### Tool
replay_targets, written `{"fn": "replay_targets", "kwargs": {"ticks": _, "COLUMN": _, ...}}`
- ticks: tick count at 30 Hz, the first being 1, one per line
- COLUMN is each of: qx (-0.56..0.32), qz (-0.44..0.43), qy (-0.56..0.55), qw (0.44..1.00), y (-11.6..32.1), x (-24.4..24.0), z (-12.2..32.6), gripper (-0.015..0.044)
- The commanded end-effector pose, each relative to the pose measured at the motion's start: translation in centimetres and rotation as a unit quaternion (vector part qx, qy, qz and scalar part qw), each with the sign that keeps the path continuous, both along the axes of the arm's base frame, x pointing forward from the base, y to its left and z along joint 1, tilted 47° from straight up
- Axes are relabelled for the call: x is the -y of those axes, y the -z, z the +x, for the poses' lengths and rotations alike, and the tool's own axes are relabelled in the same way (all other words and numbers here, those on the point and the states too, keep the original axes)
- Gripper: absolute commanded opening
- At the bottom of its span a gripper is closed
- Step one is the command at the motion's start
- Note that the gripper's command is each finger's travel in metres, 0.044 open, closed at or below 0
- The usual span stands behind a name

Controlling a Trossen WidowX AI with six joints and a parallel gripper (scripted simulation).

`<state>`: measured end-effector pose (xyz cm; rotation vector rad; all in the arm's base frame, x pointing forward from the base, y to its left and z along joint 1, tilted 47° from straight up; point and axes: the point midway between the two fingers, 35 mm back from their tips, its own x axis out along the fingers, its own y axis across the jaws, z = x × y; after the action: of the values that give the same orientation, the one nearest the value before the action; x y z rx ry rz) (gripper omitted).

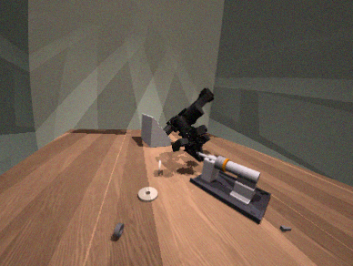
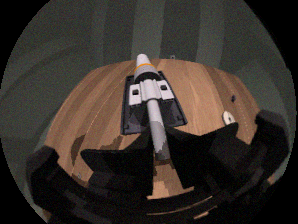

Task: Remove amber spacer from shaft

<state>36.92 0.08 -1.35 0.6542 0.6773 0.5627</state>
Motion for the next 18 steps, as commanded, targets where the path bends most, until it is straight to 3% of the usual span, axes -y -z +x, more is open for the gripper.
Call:
{"fn": "replay_targets", "kwargs": {"ticks": 1, "qx": 0.002, "qz": 0.000, "qy": -0.002, "qw": 1.000, "y": -0.04, "x": -0.02, "z": -0.08, "gripper": 0.0000}}
{"fn": "replay_targets", "kwargs": {"ticks": 18, "qx": 0.001, "qz": 0.000, "qy": -0.002, "qw": 1.000, "y": -0.01, "x": 0.02, "z": -0.26, "gripper": 0.0000}}
